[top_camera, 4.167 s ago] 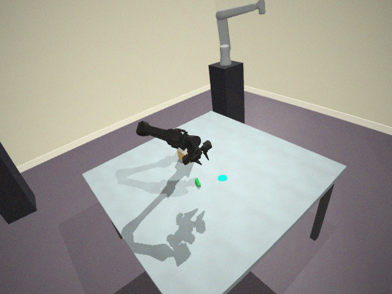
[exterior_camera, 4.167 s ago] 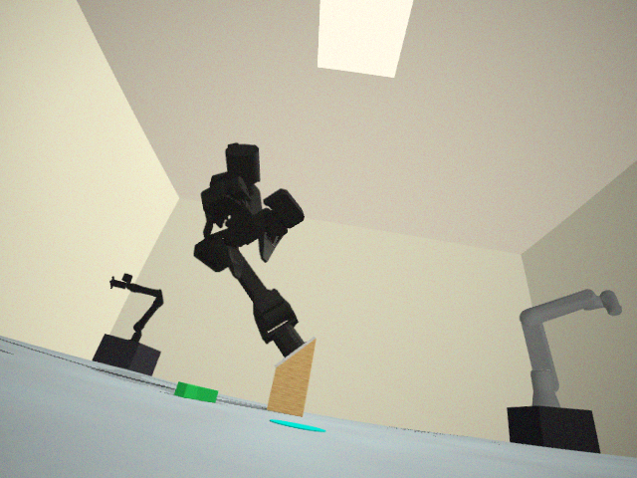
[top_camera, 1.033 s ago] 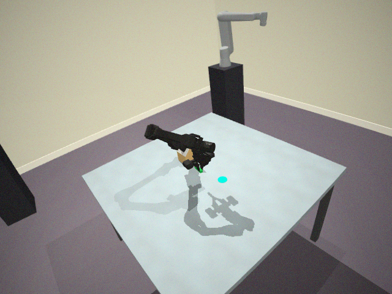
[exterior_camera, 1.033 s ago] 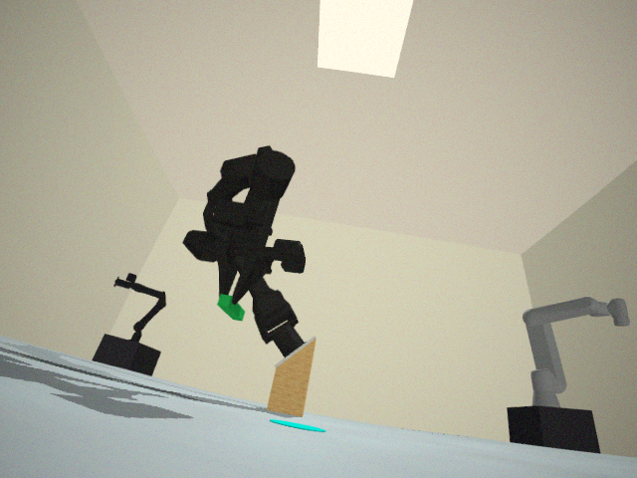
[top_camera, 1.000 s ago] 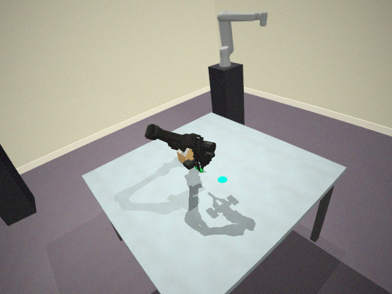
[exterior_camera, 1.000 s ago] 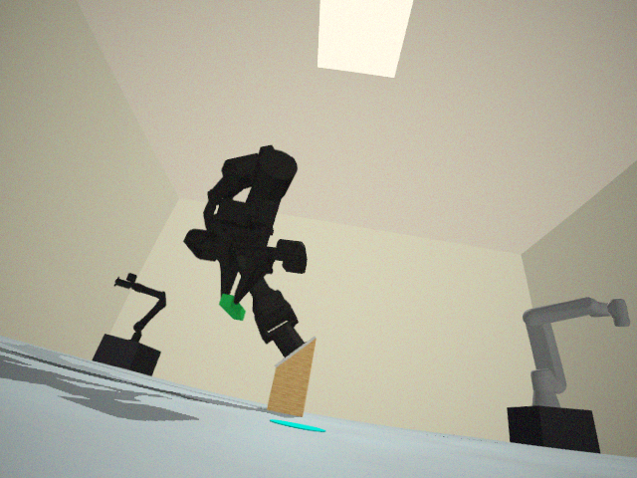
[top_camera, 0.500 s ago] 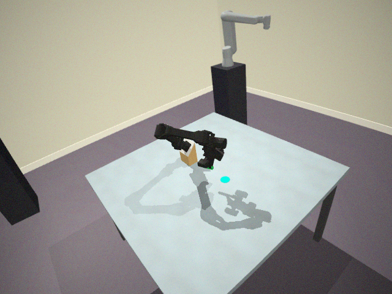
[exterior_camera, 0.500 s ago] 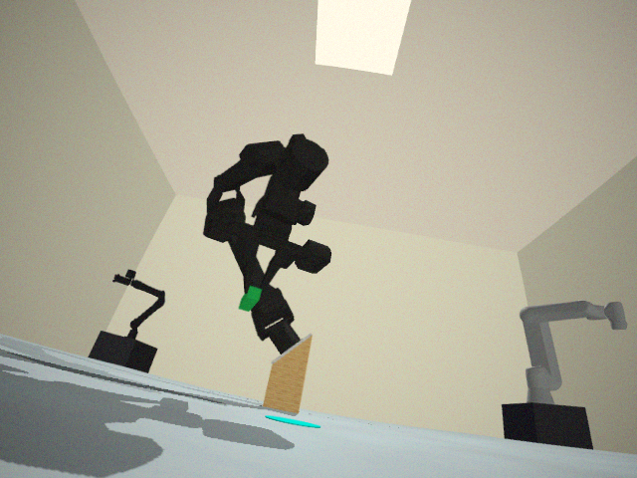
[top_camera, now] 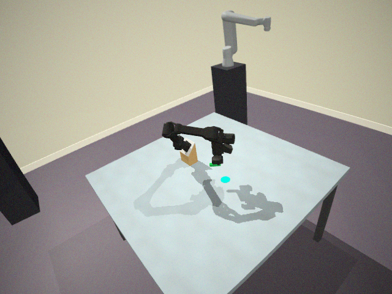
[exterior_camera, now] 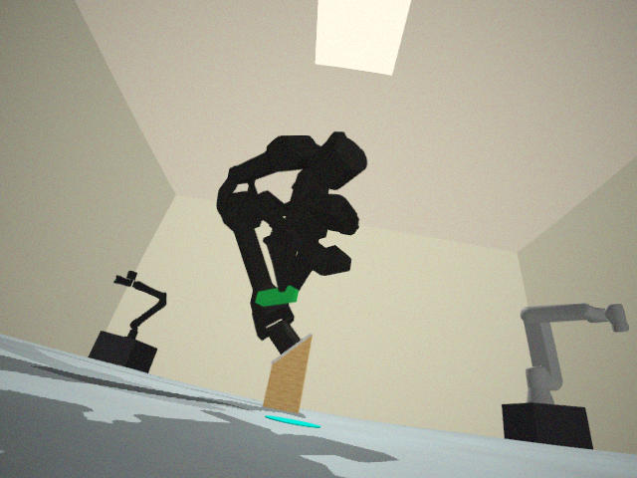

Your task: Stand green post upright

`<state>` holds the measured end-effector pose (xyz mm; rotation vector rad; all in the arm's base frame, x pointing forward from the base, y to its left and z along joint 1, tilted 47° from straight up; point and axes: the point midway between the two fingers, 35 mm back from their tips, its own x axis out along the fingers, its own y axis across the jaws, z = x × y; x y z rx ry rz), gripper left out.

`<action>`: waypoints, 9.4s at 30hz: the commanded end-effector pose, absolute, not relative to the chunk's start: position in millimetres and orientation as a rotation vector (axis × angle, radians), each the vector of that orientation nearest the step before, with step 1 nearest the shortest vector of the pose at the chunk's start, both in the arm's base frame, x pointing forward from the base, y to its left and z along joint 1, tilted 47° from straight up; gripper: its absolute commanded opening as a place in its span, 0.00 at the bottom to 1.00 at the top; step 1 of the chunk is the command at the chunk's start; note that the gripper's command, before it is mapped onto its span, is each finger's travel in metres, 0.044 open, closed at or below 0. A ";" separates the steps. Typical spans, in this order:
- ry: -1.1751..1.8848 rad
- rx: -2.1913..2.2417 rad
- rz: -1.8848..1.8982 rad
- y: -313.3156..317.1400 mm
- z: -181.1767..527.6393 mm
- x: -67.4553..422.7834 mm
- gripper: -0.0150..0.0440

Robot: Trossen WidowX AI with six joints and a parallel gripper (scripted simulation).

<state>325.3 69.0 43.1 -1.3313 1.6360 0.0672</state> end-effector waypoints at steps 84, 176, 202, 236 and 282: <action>1.591 -1.154 0.782 77.2 -11.5 315.1 0.29; 0.997 -0.826 1.120 72.6 -1.7 319.3 0.29; 0.776 -0.803 1.155 69.7 11.8 320.7 0.29; 0.505 -0.813 1.163 64.3 32.1 319.2 0.29; 0.523 -0.811 1.158 -13.5 -44.3 328.9 0.29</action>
